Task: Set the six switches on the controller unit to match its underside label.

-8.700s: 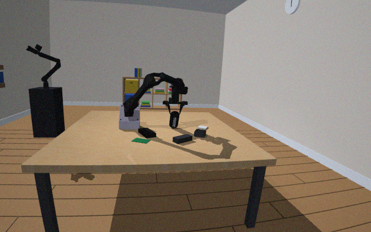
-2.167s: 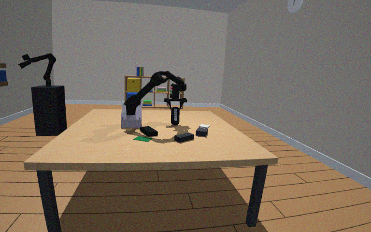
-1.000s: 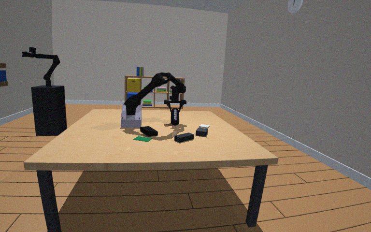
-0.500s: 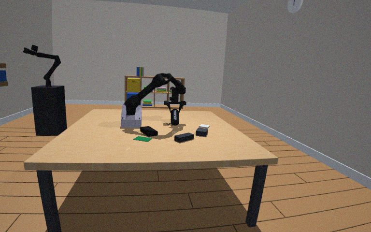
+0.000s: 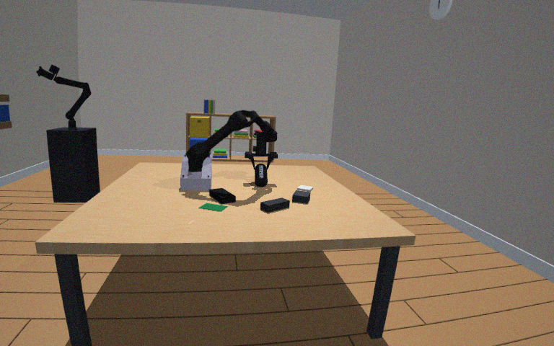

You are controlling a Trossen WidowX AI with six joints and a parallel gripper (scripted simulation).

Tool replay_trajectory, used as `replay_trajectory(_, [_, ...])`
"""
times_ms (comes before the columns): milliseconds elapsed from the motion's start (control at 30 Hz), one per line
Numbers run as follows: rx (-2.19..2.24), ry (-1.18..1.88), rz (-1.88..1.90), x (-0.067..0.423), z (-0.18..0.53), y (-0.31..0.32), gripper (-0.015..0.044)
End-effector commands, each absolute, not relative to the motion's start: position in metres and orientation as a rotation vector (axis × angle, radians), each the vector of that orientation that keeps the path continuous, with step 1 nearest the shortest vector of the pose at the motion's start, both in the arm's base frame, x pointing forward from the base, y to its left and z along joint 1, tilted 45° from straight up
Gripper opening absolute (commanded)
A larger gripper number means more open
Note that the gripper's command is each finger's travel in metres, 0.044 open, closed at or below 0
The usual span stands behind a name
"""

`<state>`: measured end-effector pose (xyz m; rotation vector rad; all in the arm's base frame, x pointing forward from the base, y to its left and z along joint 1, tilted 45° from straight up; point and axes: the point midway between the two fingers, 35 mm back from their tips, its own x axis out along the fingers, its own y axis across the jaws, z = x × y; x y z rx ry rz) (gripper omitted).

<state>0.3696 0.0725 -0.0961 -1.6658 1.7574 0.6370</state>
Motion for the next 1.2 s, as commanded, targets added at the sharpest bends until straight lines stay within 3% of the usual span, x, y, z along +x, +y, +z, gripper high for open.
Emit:
replay_trajectory(0, [-1.662,1.791,0.633,0.368,-0.102,0.062,0.0338])
replay_trajectory(1167, [-1.662,1.791,0.632,0.369,-0.128,0.052,0.0338])
